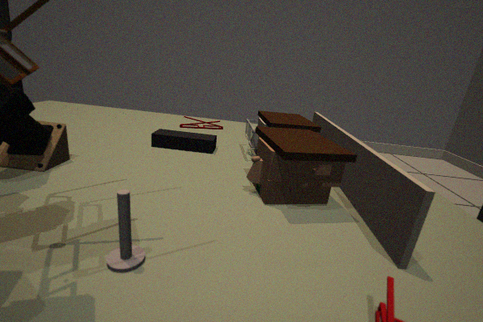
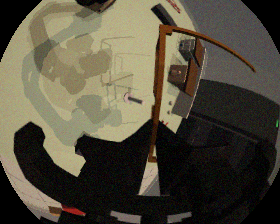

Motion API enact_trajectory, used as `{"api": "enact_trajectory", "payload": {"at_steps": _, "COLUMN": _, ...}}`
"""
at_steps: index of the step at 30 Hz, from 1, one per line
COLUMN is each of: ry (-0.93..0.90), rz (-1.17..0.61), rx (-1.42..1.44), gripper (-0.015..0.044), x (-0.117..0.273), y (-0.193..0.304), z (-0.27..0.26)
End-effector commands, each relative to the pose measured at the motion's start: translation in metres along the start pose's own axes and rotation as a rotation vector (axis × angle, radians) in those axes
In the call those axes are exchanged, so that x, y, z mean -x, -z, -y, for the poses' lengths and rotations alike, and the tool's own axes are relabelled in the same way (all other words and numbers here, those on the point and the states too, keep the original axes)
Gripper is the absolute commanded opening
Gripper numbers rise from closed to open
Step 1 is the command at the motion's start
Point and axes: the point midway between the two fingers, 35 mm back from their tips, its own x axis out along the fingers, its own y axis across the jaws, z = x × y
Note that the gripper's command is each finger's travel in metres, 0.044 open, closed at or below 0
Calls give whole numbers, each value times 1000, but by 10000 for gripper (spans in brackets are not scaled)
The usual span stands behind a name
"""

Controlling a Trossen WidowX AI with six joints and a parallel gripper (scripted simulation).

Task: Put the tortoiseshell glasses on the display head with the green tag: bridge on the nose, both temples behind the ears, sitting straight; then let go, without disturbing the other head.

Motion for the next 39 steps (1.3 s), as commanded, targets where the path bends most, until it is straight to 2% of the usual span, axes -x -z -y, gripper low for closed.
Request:
{"api": "enact_trajectory", "payload": {"at_steps": 1, "ry": -3, "rz": 3, "rx": -3, "gripper": 0, "x": -1, "y": 0, "z": 0}}
{"api": "enact_trajectory", "payload": {"at_steps": 17, "ry": -10, "rz": 12, "rx": -12, "gripper": 0, "x": -4, "y": -1, "z": 0}}
{"api": "enact_trajectory", "payload": {"at_steps": 29, "ry": -210, "rz": 157, "rx": -168, "gripper": 0, "x": -62, "y": -18, "z": 15}}
{"api": "enact_trajectory", "payload": {"at_steps": 39, "ry": -424, "rz": 181, "rx": -250, "gripper": 0, "x": -105, "y": -44, "z": 30}}
